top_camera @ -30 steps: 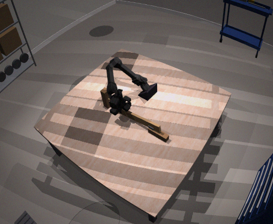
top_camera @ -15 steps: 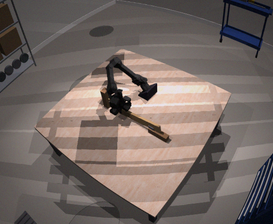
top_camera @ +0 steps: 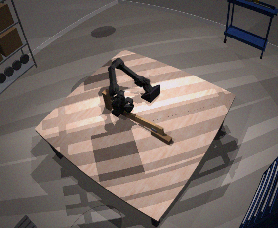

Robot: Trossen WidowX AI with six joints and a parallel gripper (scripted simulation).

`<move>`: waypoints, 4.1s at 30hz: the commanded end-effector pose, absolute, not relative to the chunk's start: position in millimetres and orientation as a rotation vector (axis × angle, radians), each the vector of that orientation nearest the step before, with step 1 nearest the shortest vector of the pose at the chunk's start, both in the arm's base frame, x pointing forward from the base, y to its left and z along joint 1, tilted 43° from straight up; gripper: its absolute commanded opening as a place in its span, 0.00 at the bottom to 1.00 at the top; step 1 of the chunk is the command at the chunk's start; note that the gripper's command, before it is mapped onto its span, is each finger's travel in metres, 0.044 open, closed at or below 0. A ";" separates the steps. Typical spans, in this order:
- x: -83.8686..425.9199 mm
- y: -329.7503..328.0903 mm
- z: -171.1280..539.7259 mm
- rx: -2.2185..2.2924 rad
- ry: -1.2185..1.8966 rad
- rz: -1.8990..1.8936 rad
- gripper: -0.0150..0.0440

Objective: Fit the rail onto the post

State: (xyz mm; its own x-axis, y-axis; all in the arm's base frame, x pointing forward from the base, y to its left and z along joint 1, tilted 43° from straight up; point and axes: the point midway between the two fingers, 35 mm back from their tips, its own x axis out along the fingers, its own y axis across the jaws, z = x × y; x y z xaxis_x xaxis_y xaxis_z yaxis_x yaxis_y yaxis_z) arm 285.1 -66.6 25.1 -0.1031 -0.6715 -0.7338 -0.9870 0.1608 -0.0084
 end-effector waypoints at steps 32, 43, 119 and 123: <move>288.0 -53.4 38.7 -1.571 1.839 0.680 0.25; 288.4 -49.7 42.7 -1.571 1.839 0.680 0.25; 288.8 -46.5 54.9 -1.571 1.839 0.680 0.25; 288.7 -47.4 55.9 -1.571 1.839 0.680 0.25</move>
